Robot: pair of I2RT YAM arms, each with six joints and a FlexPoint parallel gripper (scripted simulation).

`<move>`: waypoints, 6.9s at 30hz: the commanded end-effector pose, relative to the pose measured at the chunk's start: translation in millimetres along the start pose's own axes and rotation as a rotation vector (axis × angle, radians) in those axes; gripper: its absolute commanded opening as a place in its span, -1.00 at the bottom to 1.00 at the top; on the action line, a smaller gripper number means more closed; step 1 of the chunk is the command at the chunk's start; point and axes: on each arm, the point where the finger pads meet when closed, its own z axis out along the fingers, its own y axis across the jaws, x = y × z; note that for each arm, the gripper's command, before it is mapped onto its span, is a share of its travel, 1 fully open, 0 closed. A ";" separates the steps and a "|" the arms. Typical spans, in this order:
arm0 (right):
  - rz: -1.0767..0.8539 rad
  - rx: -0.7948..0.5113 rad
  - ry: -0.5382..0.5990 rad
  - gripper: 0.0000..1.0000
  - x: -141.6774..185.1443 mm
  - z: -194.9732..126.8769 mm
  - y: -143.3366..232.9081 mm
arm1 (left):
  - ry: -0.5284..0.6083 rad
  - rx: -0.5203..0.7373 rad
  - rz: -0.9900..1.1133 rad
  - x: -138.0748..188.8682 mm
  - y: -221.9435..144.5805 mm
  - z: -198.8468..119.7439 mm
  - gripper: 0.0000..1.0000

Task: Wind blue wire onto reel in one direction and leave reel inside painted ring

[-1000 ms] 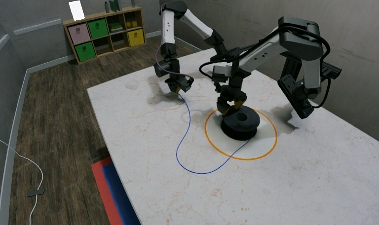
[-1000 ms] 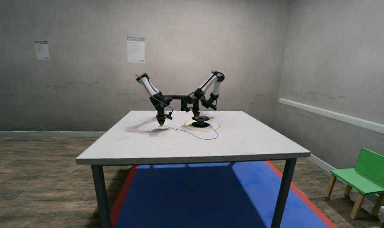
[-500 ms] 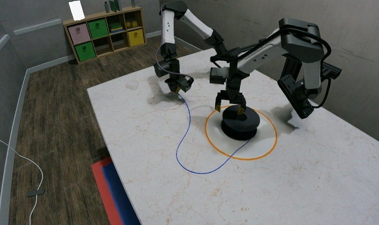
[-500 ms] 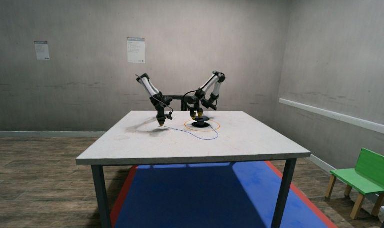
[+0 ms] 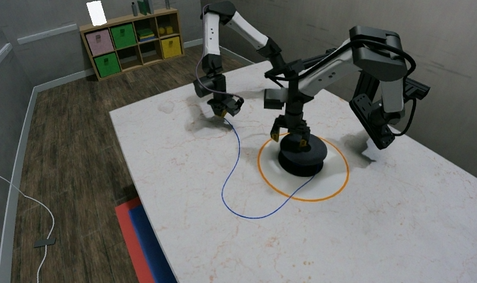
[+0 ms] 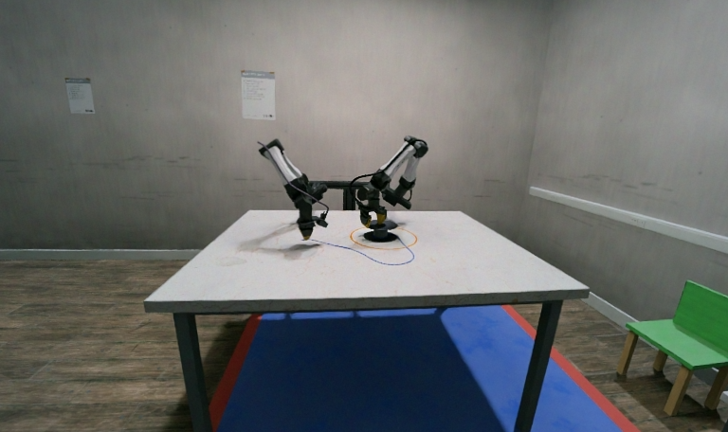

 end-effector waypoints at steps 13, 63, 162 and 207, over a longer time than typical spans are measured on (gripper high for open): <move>0.003 0.015 0.002 -1.00 -2.0 -3.1 -6.5 | -0.014 -0.021 0.010 -2.1 12.5 15.7 0.69; 0.047 0.015 0.002 -1.00 2.6 -4.2 -1.8 | -0.036 -0.008 -1.217 76.9 -66.1 21.0 0.19; -0.017 0.015 0.002 -1.00 9.6 -7.4 -8.2 | -0.048 -0.079 -1.807 3.6 19.8 -13.5 0.69; -0.015 0.015 0.002 -1.00 2.3 -4.1 -3.5 | -0.014 -0.021 0.010 -3.4 1.3 -4.9 0.69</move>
